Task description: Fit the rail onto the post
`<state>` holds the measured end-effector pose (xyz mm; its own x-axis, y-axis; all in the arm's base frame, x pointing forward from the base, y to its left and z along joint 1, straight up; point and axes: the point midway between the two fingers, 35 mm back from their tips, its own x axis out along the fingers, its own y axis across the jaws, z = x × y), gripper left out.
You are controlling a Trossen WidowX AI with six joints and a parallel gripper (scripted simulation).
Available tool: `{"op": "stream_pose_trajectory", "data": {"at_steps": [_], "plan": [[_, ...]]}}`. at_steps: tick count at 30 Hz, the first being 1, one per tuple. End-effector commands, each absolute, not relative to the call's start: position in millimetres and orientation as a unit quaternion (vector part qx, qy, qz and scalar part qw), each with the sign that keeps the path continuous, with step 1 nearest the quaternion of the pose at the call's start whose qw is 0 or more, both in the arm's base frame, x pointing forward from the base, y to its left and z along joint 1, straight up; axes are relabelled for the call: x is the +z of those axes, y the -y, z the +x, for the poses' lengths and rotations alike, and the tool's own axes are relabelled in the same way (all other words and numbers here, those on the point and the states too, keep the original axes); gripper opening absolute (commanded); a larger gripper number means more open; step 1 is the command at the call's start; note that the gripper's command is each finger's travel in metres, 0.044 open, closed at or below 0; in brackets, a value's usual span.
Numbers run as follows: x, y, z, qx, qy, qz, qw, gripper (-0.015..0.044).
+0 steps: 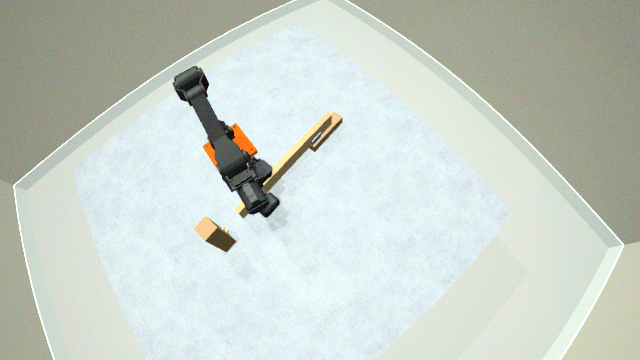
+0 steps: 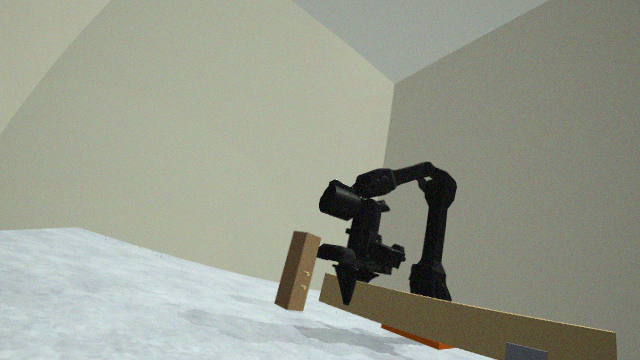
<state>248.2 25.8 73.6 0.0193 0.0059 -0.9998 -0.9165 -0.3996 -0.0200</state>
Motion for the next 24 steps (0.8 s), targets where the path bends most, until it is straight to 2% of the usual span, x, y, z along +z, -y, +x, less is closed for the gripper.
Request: {"op": "stream_pose_trajectory", "data": {"at_steps": [1,24], "plan": [[76.1,-25.9,248.8,0.586,-0.380,-0.598,0.394,0.0000],[74.4,-19.9,251.3,0.585,-0.380,-0.598,0.394,0.0000]]}}
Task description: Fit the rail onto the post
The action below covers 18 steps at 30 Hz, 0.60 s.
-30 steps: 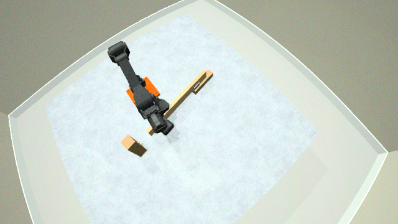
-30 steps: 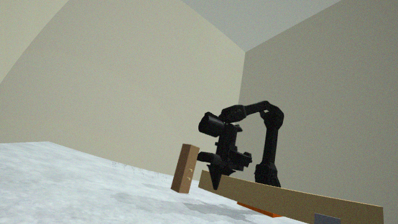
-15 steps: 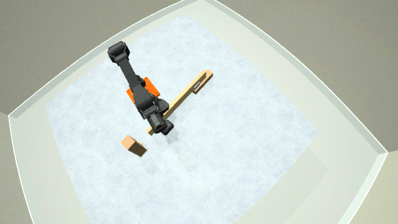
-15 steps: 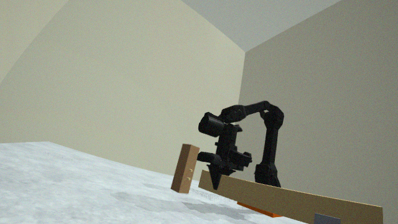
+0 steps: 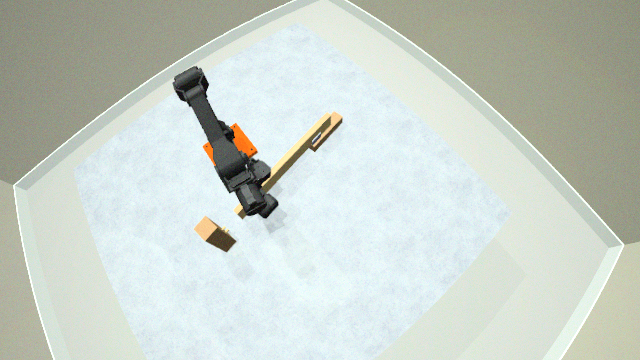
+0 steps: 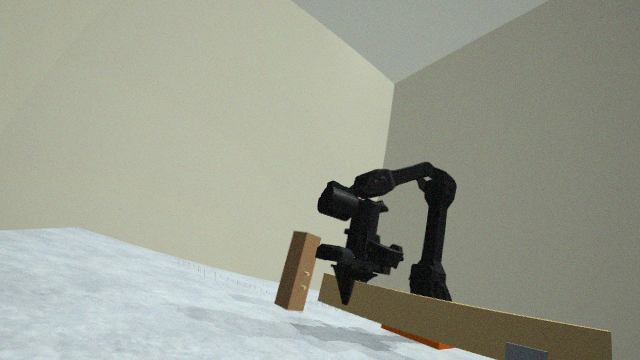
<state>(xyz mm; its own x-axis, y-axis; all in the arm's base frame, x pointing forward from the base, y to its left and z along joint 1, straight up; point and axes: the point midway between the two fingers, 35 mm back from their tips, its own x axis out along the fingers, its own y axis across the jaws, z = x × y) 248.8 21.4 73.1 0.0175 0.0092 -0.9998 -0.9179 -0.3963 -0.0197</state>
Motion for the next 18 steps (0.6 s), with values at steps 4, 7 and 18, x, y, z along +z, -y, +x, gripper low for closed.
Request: {"op": "stream_pose_trajectory", "data": {"at_steps": [4,7,18], "plan": [[74.6,-18.8,252.0,0.585,-0.380,-0.598,0.394,0.0000],[74.9,-18.1,252.5,0.585,-0.380,-0.598,0.394,0.0000],[76.3,-15.3,254.3,0.585,-0.380,-0.598,0.394,0.0000]]}}
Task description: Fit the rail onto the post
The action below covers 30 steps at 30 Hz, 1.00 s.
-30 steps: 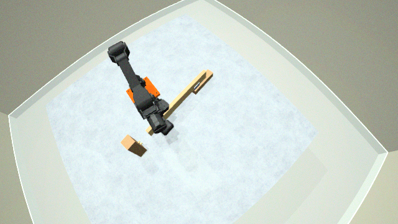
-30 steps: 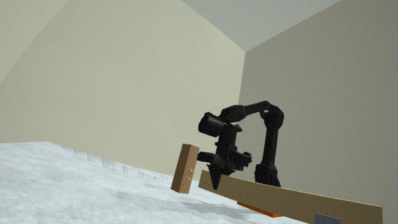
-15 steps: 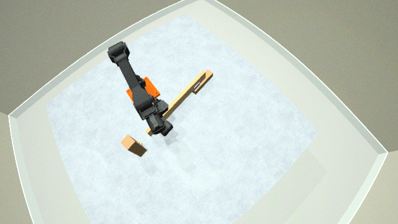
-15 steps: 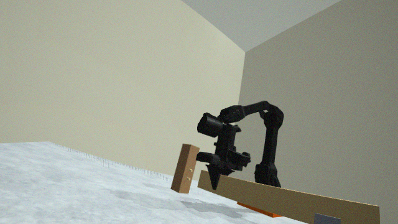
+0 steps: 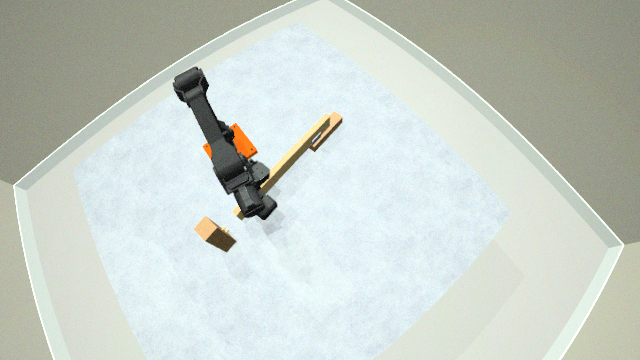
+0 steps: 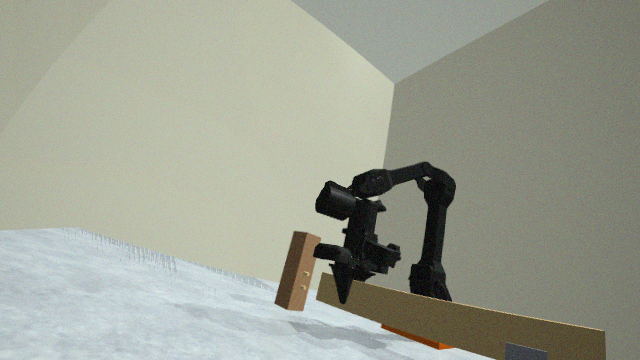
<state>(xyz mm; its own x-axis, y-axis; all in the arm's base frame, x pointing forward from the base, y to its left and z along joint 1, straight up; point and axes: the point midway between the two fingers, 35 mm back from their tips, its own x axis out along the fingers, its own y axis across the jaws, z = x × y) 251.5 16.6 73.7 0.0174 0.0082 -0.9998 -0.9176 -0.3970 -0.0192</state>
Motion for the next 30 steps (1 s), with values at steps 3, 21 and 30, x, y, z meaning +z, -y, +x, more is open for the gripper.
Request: {"op": "stream_pose_trajectory", "data": {"at_steps": [3,21,30], "plan": [[76.6,-14.6,254.7,0.585,-0.380,-0.598,0.394,0.0000],[75.6,-9.7,257.4,0.585,-0.380,-0.598,0.394,0.0000],[75.2,-7.3,258.6,0.585,-0.380,-0.598,0.394,0.0000]]}}
